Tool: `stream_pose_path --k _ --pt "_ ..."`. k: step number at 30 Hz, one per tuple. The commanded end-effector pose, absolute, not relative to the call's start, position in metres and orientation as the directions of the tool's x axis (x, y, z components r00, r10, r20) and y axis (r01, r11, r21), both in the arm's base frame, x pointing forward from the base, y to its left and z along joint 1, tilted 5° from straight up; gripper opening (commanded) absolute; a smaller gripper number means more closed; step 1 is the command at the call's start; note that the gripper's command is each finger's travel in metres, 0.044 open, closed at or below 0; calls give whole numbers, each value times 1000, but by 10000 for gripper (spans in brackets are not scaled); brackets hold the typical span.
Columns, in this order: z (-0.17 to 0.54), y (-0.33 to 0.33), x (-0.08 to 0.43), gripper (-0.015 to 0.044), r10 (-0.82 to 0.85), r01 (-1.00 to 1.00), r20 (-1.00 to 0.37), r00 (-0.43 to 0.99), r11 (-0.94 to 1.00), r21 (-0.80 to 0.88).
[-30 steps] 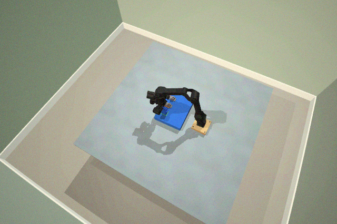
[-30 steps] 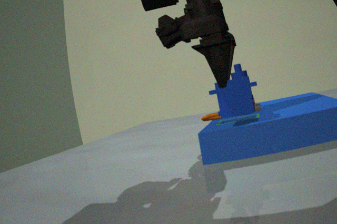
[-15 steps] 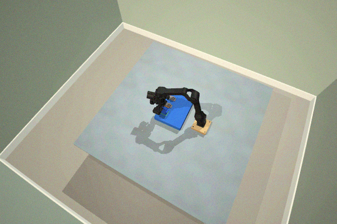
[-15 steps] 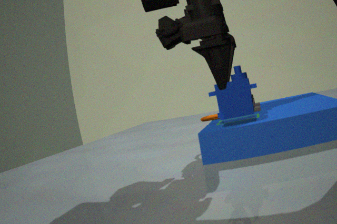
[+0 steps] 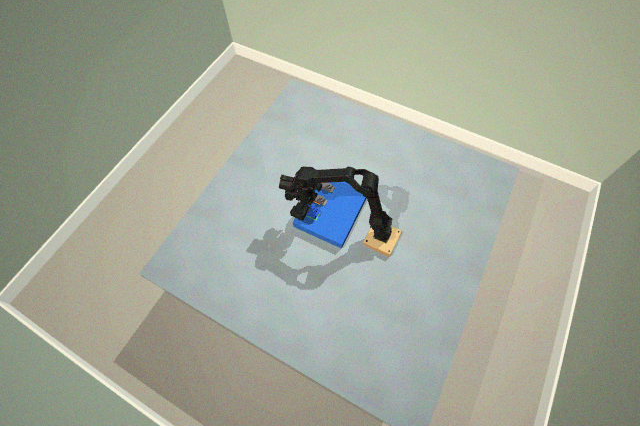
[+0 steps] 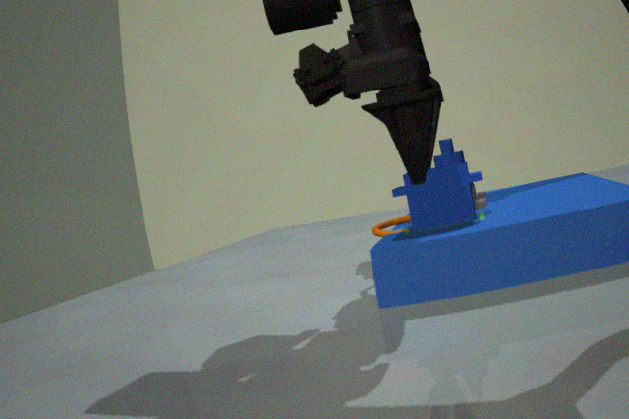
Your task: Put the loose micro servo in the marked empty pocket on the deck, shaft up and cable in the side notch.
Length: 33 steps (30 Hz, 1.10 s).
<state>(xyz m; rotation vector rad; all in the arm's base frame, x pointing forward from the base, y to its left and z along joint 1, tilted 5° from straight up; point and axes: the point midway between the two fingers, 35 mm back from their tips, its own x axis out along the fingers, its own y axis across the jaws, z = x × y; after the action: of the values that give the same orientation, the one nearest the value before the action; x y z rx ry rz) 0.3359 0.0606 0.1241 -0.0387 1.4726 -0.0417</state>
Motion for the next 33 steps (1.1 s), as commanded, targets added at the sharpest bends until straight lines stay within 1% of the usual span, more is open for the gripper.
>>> stream_pose_path --k 1,31,33 --pt "120 60 336 0 -52 3 -994 98 999 -52" --pt "91 59 339 0 -52 3 -994 98 999 -52" --pt "93 59 339 53 -52 3 -994 98 999 -52"
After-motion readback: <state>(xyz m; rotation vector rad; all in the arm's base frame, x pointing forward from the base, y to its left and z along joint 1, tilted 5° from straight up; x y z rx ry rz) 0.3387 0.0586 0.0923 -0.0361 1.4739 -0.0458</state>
